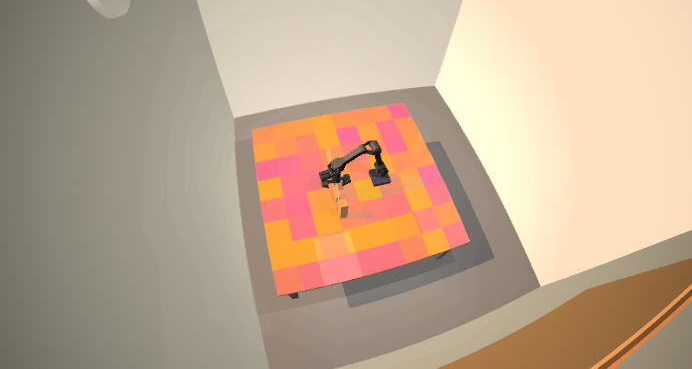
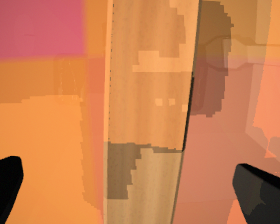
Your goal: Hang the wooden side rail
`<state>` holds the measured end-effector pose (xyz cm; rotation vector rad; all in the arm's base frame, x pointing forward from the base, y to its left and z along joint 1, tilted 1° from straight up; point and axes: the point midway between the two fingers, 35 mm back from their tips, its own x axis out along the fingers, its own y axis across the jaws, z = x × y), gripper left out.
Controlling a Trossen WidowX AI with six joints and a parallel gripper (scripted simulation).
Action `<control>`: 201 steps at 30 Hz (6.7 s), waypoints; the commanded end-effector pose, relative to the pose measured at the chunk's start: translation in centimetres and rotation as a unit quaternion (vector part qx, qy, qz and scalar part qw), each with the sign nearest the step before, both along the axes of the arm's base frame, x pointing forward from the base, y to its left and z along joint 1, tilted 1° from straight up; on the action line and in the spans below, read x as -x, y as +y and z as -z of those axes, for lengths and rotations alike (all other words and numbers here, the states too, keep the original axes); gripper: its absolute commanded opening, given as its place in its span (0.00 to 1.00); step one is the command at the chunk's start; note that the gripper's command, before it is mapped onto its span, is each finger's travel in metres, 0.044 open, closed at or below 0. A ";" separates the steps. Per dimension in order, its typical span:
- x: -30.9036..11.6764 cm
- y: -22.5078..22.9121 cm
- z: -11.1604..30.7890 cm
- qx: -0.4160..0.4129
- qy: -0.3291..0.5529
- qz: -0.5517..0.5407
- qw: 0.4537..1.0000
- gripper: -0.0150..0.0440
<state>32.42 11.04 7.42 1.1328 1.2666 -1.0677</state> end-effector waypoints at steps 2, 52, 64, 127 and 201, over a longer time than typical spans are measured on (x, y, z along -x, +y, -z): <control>0.2 -0.1 1.0 0.004 0.004 0.002 1.000 1.00; 0.3 -0.1 4.1 0.004 0.004 -0.002 1.000 0.25; 0.4 -0.2 4.0 0.005 0.003 -0.048 0.999 0.25; 0.3 -0.1 3.2 0.005 0.003 -0.050 0.999 0.25; 0.3 -0.1 1.9 0.005 0.003 -0.050 0.999 0.25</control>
